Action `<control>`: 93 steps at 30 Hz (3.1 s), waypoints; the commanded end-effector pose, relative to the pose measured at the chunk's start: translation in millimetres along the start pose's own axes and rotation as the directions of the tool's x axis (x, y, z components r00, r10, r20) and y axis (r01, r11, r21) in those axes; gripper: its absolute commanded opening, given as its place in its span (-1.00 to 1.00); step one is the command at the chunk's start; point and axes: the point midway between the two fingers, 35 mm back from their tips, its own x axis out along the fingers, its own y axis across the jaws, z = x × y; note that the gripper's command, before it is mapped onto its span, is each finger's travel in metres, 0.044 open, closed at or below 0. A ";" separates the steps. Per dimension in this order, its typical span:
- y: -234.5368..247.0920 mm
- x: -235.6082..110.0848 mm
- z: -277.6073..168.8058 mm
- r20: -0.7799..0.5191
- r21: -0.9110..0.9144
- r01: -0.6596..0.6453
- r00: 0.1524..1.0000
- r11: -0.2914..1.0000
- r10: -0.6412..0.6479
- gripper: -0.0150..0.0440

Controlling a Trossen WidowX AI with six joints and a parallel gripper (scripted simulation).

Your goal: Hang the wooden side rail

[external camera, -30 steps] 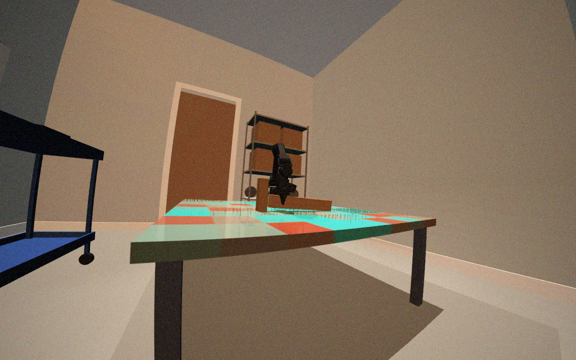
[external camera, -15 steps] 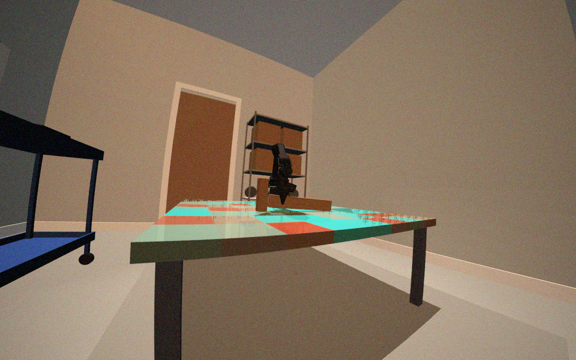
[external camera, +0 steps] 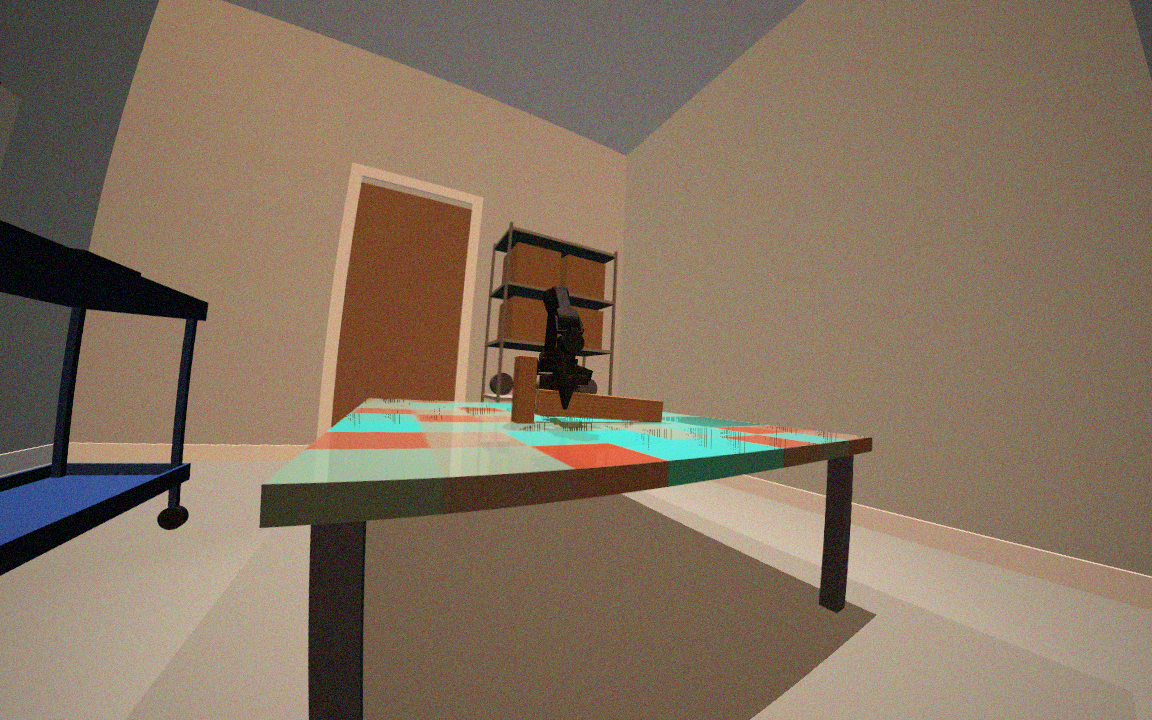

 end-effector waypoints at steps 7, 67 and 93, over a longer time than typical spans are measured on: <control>-2.7 -5.8 -2.9 -0.006 0.001 0.014 1.000 1.000 -0.014 -0.49; -2.8 -4.0 -8.9 -0.007 0.001 0.014 1.000 1.000 -0.014 -0.49; -3.3 -5.3 -11.6 -0.007 0.001 0.014 1.000 1.000 -0.014 -0.49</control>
